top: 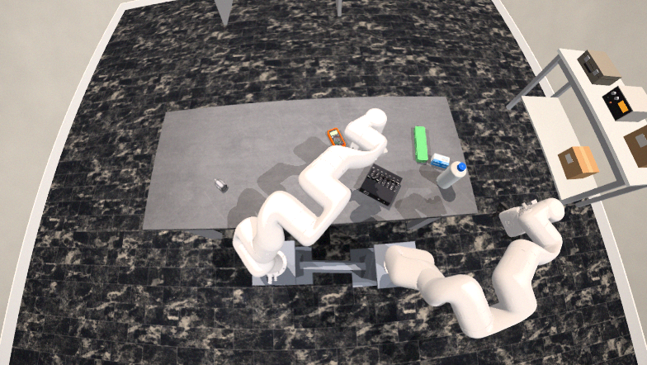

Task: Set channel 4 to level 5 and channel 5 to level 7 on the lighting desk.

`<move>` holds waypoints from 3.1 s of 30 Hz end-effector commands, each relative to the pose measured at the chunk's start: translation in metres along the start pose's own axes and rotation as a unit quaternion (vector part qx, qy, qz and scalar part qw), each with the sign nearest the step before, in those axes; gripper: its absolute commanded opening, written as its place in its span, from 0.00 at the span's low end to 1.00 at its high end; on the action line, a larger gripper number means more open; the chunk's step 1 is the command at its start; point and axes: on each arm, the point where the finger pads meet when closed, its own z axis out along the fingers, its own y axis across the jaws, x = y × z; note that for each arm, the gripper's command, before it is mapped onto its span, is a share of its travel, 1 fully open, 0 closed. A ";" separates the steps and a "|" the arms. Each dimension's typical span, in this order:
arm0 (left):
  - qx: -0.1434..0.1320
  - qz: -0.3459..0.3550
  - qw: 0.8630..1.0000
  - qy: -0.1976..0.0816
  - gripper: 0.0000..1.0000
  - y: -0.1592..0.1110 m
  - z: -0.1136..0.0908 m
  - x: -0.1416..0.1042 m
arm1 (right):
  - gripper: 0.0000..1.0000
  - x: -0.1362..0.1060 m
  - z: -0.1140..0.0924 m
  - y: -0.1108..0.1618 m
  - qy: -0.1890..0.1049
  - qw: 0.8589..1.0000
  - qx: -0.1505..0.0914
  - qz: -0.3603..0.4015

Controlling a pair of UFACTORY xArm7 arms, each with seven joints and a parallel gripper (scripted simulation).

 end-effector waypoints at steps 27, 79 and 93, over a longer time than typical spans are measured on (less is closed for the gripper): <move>0.043 0.145 0.988 -0.019 1.00 -0.087 -0.002 0.104 | 1.00 -0.012 -0.002 0.104 0.002 0.991 0.001 0.131; 0.046 0.423 0.904 -0.041 1.00 -0.144 0.059 0.018 | 1.00 -0.012 -0.002 0.104 0.002 0.991 0.001 0.131; 0.046 0.423 0.904 -0.041 1.00 -0.144 0.059 0.018 | 1.00 -0.012 -0.002 0.104 0.002 0.991 0.001 0.131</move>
